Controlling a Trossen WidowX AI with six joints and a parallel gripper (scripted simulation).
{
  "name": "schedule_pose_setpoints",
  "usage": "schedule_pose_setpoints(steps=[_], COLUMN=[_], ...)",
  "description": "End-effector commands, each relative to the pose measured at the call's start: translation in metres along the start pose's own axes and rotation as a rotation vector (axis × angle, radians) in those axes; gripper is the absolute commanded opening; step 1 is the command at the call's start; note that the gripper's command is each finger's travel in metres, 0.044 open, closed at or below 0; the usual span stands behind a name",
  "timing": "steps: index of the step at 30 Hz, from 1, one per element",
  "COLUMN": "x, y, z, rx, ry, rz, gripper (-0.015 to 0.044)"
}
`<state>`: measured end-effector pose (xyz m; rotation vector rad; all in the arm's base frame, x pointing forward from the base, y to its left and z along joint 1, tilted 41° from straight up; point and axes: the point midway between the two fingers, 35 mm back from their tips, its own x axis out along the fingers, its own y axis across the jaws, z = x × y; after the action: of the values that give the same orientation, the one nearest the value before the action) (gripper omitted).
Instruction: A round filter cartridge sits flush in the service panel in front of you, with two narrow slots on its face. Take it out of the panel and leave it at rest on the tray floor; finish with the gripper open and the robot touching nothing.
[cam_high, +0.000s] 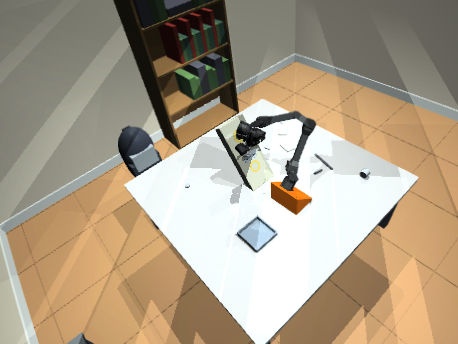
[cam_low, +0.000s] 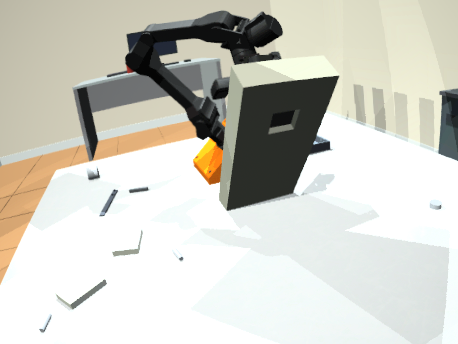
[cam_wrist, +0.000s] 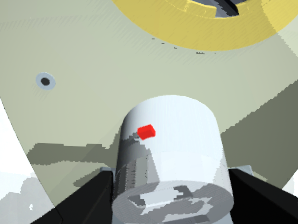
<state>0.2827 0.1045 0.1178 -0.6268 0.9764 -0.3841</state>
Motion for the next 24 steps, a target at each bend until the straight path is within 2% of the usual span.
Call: schedule_pose_setpoints(steps=[1,20,24], x=[-0.005,-0.092,-0.094], y=[-0.001,0.002,0.010], z=[0.010,0.014,0.014], rx=[0.008,0.005,0.006], ry=[-0.008,-0.004,-0.004], rz=[0.000,0.002,0.002], gripper=[0.0000,0.0000,0.0000])
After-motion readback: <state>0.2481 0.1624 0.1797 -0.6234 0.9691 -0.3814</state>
